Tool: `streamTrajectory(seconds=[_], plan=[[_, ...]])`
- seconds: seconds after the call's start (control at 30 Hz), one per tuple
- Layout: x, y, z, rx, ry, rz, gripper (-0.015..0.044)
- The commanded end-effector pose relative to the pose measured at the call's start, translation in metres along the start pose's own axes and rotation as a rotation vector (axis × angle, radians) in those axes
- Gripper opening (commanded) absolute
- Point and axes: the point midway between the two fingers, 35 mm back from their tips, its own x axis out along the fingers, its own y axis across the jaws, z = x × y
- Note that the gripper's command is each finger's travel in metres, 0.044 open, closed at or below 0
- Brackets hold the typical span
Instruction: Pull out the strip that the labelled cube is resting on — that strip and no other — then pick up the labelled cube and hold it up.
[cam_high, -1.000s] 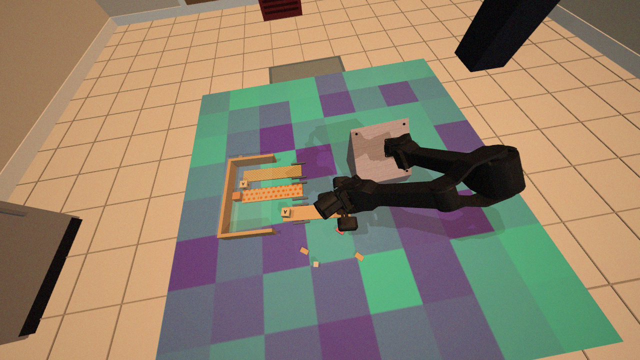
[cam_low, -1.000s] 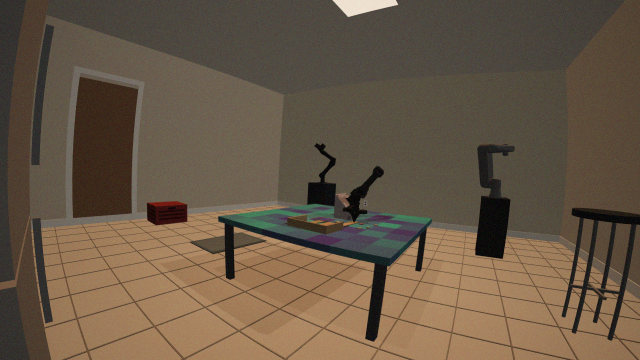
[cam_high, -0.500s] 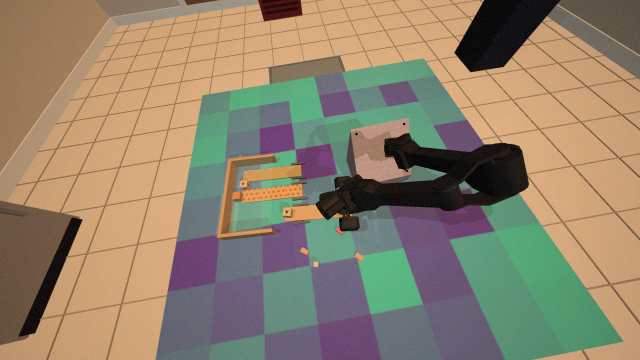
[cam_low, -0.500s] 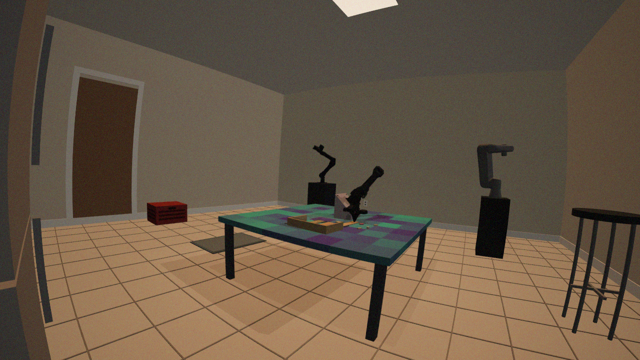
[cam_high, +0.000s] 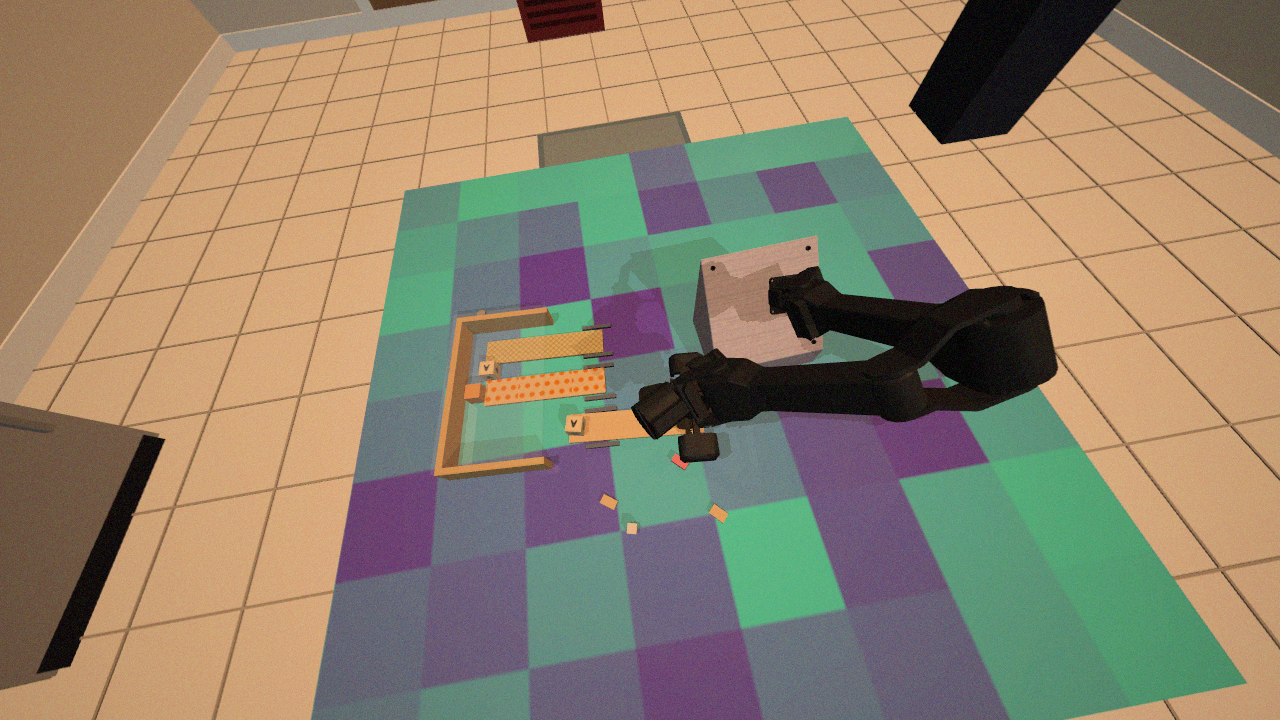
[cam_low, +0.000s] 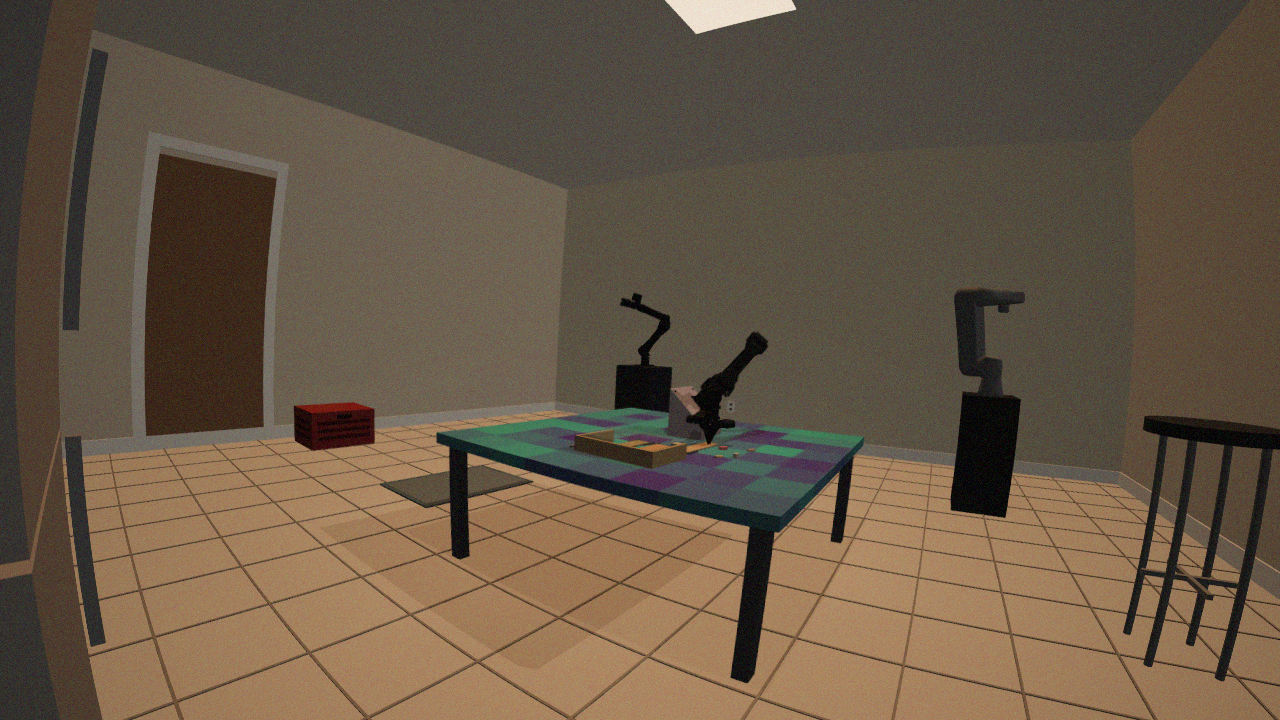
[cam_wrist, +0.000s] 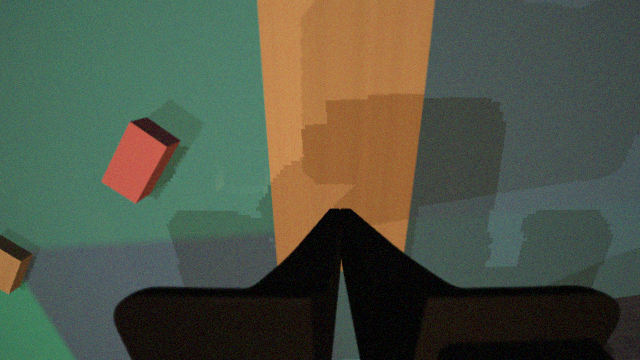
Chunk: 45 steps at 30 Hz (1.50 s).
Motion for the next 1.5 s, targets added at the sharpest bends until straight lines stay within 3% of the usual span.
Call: streamTrajectory(seconds=[0.0,0.13,0.33,0.5,1.07,1.47], plan=[[0.003,-0.002,-0.007,0.008,0.024,-0.006,0.0],[0.003,-0.002,-0.007,0.008,0.024,-0.006,0.0],[-0.04,0.0,0.002,0.007,0.022,-0.007,0.0],[-0.041,-0.001,0.002,0.007,0.023,-0.007,0.0],[-0.04,-0.001,0.06,0.121,0.02,-0.009,0.044],[-0.041,-0.001,0.096,0.119,0.019,-0.009,0.044]])
